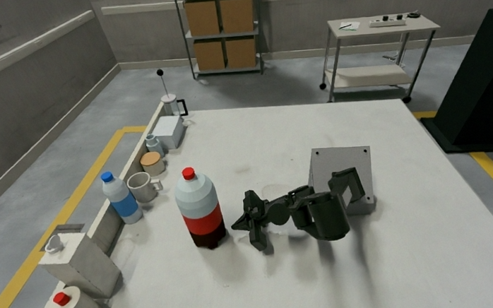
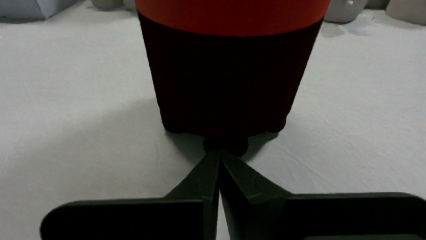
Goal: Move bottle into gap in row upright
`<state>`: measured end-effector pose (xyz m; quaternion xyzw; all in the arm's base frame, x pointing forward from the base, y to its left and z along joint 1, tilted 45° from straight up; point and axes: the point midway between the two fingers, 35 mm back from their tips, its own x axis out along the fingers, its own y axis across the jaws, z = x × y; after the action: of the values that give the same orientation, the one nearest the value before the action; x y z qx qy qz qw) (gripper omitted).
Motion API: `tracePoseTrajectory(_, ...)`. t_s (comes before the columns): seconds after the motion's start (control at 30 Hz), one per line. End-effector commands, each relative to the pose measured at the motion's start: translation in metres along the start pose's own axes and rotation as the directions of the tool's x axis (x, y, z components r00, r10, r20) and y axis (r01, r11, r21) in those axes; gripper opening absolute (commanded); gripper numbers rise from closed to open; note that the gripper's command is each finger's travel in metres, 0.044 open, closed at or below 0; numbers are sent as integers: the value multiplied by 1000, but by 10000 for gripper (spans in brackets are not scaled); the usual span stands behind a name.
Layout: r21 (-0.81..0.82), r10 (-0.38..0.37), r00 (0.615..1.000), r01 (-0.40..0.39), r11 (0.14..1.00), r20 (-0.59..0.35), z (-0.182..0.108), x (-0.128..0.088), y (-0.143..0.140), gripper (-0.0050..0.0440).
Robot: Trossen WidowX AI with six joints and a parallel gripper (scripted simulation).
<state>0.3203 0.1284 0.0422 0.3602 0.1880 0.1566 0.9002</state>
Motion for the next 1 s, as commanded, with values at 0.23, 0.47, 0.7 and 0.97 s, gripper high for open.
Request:
tracePoseTrajectory(0.23,1,9,1000,-9,1000,5,2,3,1,-50)
tracePoseTrajectory(0.47,1,11,1000,-11,1000,7,4,4,1,-50)
tracePoseTrajectory(0.7,0,8,1000,-8,1000,4,4,6,0,-50)
tracePoseTrajectory(0.97,-5,4,1000,-4,1000,9,5,9,-1,-50)
